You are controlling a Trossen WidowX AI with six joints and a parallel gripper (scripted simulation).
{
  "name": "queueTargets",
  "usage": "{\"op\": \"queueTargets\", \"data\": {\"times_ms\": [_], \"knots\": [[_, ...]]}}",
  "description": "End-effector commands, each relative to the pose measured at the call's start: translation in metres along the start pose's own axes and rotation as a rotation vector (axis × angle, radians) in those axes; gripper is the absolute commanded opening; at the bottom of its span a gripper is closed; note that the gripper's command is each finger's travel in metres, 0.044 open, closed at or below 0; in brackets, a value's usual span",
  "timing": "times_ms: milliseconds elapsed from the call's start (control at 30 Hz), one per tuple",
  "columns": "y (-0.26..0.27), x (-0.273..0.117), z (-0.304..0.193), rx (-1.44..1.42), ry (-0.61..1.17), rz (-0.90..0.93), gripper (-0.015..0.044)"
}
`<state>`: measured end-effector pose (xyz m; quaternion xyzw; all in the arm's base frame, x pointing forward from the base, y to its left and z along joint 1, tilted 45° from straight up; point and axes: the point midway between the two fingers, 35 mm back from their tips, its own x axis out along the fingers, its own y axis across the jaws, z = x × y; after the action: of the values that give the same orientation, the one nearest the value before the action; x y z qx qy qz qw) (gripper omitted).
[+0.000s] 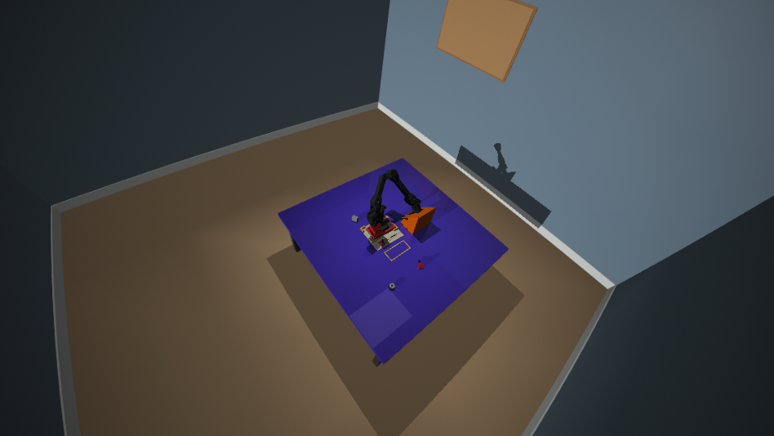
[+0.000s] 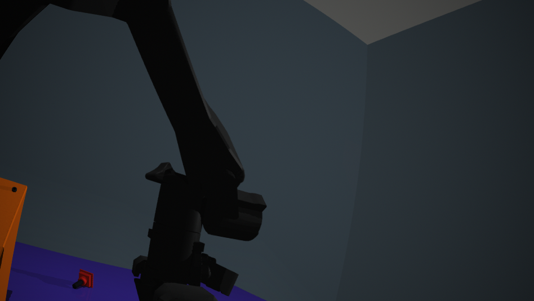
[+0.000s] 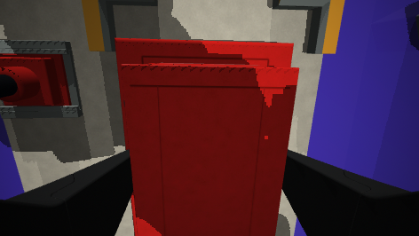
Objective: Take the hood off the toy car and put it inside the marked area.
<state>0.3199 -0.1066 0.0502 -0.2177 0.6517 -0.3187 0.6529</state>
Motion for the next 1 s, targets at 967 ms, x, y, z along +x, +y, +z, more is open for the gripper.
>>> {"op": "queueTargets", "data": {"times_ms": [967], "knots": [[0.099,-0.052,0.000,-0.019,-0.011,0.038,0.0000]]}}
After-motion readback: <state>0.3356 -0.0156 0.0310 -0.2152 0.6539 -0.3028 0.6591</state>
